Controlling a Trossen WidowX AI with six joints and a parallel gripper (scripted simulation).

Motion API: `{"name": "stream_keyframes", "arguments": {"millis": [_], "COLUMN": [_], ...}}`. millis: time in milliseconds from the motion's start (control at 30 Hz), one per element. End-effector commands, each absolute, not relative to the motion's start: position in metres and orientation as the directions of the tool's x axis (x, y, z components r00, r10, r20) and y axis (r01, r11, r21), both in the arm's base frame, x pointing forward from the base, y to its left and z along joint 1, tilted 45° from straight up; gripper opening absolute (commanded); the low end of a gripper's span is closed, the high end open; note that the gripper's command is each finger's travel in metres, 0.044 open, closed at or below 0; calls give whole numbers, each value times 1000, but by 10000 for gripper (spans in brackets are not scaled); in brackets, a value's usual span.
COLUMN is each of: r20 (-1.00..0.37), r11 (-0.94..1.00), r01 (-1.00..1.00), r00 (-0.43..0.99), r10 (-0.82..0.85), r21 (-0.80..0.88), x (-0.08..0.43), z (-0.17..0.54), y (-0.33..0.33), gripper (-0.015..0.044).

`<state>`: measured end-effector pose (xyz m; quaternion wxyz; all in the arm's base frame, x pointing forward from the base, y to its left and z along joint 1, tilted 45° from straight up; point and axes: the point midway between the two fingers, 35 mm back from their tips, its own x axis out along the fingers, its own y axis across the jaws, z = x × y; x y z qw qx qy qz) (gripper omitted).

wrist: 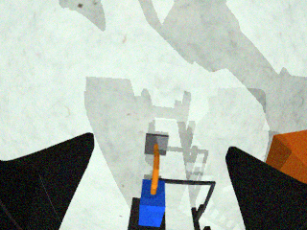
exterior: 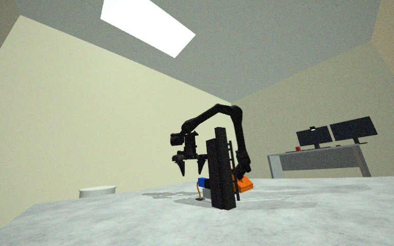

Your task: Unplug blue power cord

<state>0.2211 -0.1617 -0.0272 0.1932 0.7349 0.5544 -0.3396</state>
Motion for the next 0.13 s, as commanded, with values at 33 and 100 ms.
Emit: {"name": "stream_keyframes", "arguments": {"millis": [33,100], "r20": [-714,-714], "r11": [-304,-304], "r01": [948,948], "r00": [149,149], "r10": [684,684], "r21": [-93,-93], "x": [220,220], "z": [-27,-27], "y": [-162,-162], "gripper": [440,440]}}
